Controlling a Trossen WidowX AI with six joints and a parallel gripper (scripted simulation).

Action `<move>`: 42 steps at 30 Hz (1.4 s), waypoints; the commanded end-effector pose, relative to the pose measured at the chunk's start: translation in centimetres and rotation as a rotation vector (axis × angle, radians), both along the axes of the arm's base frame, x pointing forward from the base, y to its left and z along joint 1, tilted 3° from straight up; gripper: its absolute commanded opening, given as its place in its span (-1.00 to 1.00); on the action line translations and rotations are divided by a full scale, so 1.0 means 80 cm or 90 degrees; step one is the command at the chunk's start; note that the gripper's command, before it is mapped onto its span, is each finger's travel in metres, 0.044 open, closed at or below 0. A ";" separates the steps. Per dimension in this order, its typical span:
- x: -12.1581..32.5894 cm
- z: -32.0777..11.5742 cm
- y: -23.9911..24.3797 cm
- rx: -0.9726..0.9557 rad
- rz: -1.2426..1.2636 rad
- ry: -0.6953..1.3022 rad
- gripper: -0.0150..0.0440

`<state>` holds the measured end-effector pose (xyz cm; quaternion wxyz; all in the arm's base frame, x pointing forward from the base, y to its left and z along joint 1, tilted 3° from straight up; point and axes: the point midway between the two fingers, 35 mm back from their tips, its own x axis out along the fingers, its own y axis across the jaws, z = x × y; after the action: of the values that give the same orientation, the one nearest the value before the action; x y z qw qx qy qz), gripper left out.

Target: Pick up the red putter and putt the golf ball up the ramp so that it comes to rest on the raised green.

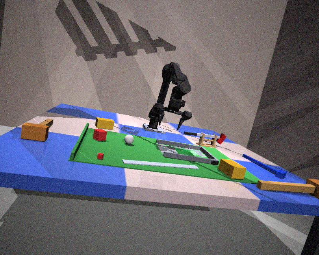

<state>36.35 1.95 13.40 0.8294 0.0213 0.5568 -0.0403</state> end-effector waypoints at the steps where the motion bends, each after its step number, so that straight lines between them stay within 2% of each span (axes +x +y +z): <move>1: -0.055 -0.004 0.079 -0.040 0.436 0.054 1.00; 12: -0.143 -0.002 0.163 -0.067 1.012 0.038 1.00; 17: -0.182 0.002 0.191 -0.067 1.223 0.004 1.00; 29: -0.184 0.001 0.193 -0.066 1.230 0.003 1.00; 42: -0.182 -0.042 0.197 -0.066 1.230 0.003 1.00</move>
<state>21.84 17.63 10.98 0.5053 -0.4849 0.3318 0.6320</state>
